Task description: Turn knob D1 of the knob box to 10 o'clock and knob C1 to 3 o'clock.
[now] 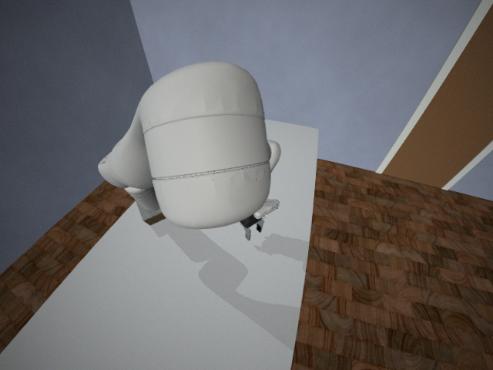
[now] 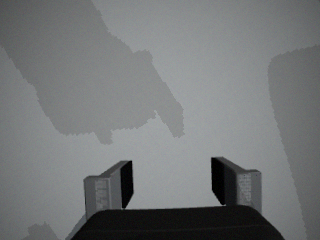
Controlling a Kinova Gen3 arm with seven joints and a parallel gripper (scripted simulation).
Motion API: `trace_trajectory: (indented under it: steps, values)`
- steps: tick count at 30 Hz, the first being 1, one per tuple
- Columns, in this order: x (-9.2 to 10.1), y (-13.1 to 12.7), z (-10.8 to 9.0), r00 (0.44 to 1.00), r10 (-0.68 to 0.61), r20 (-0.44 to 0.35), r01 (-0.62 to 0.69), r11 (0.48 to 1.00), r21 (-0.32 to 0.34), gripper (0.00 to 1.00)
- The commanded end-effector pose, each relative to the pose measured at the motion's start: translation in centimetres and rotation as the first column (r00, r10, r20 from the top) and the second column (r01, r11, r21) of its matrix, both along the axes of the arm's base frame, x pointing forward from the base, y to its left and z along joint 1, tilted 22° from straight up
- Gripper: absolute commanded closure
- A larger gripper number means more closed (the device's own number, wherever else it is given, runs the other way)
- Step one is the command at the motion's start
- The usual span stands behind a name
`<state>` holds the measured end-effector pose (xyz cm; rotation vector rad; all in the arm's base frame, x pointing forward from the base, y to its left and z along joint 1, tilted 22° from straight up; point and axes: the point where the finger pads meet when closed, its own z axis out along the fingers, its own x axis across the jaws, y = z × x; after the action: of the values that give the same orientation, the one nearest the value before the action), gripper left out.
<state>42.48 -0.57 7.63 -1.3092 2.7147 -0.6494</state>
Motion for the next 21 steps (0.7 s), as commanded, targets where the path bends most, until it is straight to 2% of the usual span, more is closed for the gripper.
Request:
trace_trajectory:
  steps: [1, 7, 8, 15, 16, 21]
  values:
    - [-0.1, 1.0, -0.2, 1.000, 0.027, -0.008, -0.027, 1.000, 0.001, 0.00]
    - [-0.1, 1.0, -0.2, 1.000, 0.027, -0.008, -0.027, 1.000, 0.001, 0.00]
    - [-0.3, 2.3, -0.5, 0.997, 0.079, -0.022, -0.079, 0.997, -0.004, 0.00]
    - [-0.3, 2.3, -0.5, 0.997, 0.079, -0.022, -0.079, 0.997, -0.004, 0.00]
    - [-0.6, 3.5, -0.7, 0.991, 0.129, -0.036, -0.129, 0.992, -0.008, 0.00]
    - [-0.6, 3.5, -0.7, 0.991, 0.129, -0.036, -0.129, 0.992, -0.008, 0.00]
